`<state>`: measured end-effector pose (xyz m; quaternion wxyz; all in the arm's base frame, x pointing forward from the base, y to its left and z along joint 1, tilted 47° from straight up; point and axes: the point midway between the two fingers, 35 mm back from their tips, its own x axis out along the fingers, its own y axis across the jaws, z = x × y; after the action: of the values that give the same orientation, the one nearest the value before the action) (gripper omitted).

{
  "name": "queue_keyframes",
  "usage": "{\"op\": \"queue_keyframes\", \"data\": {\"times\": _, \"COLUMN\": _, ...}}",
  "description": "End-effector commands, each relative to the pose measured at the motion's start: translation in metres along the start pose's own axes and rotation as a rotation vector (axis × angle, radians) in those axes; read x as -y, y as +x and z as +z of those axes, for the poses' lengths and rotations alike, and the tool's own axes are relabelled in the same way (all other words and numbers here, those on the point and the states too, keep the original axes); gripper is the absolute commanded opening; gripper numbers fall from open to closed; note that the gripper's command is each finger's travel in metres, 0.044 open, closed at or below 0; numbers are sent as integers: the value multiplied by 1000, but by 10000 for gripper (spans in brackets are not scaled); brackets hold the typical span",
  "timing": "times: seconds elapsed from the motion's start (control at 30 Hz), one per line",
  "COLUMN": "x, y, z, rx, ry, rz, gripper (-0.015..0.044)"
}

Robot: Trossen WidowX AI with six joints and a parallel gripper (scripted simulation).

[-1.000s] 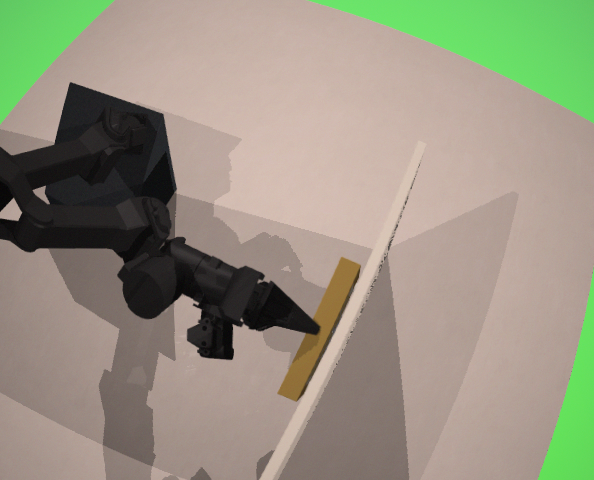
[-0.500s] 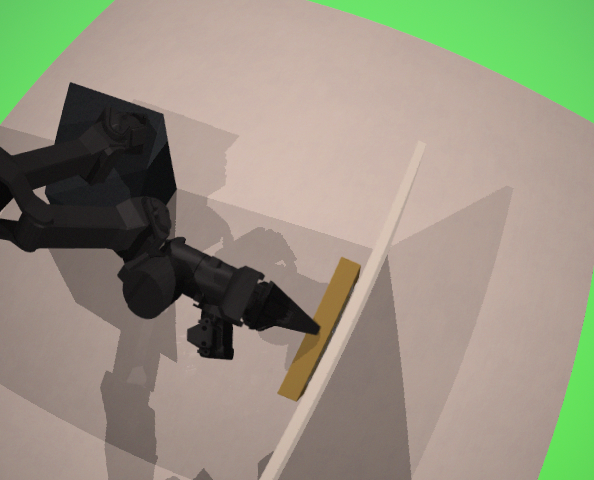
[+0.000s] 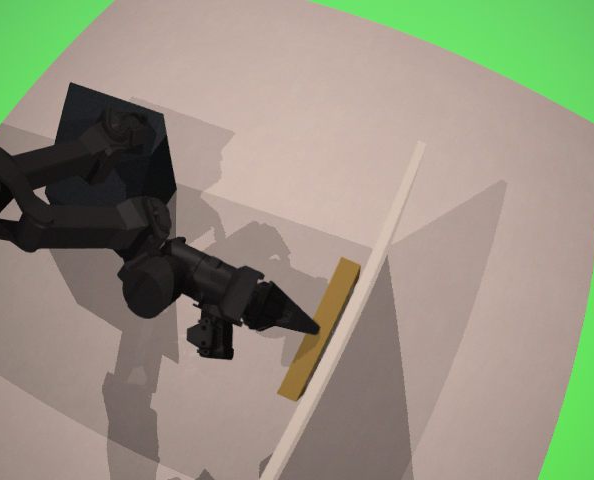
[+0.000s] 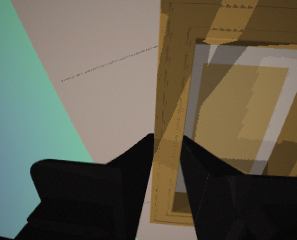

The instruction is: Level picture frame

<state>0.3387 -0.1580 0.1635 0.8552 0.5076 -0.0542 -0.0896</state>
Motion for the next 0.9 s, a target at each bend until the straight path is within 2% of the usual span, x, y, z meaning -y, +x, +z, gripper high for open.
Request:
{"op": "queue_keyframes", "data": {"times": 0.0, "x": -2, "y": 0, "z": -2, "rx": -8, "ry": 1, "rz": 9, "gripper": 0}}
{"op": "queue_keyframes", "data": {"times": 0.87, "x": -4, "y": 0, "z": -7, "rx": -8, "ry": 2, "rz": 9, "gripper": 0}}
